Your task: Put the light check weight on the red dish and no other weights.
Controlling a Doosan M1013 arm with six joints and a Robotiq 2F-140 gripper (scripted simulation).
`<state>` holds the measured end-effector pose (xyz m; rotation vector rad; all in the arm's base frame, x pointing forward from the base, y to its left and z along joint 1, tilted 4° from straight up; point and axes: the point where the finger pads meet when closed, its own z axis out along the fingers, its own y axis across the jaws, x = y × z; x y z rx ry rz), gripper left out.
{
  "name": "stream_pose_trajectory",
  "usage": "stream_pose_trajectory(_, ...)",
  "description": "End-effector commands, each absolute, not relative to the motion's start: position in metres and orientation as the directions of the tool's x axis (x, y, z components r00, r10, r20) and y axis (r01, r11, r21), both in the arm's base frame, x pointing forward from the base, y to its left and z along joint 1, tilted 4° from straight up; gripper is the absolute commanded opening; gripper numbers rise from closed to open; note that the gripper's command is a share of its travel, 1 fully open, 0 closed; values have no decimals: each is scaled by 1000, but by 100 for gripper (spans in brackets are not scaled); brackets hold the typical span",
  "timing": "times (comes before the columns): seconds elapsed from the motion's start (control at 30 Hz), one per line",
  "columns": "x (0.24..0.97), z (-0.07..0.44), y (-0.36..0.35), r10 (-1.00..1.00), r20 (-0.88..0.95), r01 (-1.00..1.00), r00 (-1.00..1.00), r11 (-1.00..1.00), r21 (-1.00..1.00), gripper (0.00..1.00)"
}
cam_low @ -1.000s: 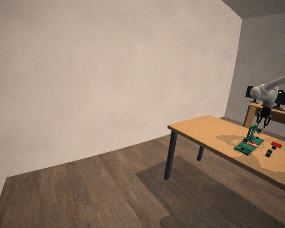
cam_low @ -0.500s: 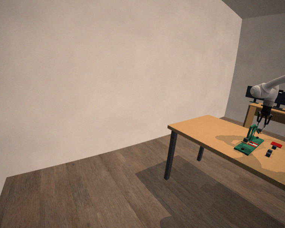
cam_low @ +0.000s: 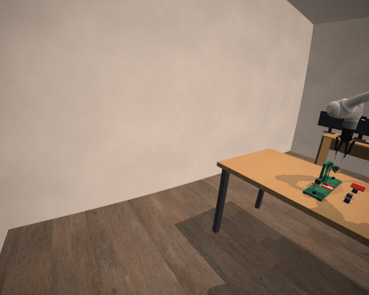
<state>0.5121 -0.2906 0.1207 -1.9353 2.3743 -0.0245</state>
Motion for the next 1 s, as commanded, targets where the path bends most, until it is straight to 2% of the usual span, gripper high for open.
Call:
stream_pose_trajectory(0.0,510,133,-293,-978,-48,-977,-202,205,-59,35)
stream_pose_trajectory(0.1,510,134,-293,-978,-48,-977,-202,205,-59,35)
stream_pose_trajectory(0.13,510,134,-293,-978,-48,-977,-202,205,-59,100)
stream_pose_trajectory(0.97,510,134,-293,-978,-48,-977,-202,205,-59,100)
